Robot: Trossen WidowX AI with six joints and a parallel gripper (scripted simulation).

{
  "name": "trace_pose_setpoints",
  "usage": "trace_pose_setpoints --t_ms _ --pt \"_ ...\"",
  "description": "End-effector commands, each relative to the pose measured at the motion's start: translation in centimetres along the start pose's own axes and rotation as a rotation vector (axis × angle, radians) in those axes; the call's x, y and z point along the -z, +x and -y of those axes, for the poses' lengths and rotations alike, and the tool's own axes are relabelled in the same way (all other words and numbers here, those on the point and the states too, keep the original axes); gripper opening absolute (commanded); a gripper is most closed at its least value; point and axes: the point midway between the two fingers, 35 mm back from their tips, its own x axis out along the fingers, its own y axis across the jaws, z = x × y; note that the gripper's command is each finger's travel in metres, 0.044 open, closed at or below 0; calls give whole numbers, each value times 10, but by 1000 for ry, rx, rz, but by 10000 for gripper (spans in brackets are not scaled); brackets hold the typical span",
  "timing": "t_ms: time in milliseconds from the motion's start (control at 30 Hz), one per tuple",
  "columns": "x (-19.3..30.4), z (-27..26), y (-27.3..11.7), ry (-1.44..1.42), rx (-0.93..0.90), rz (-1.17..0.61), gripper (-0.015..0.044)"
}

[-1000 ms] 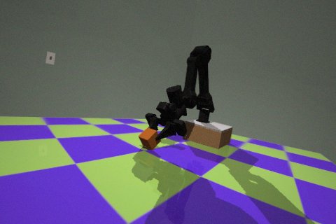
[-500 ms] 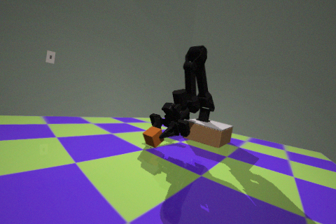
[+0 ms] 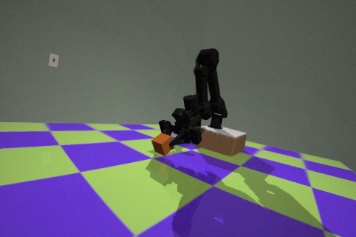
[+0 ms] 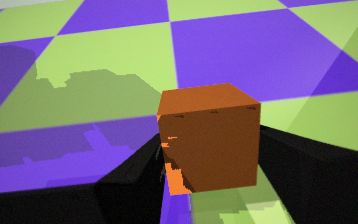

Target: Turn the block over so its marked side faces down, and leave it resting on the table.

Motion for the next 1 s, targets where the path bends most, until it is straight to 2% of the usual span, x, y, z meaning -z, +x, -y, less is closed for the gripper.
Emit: trace_pose_setpoints --t_ms 0,433,967 --pt "-1 0 0 3 -2 5 105" --pt "-1 0 0 3 -2 5 440" --pt "-1 0 0 3 -2 5 440"
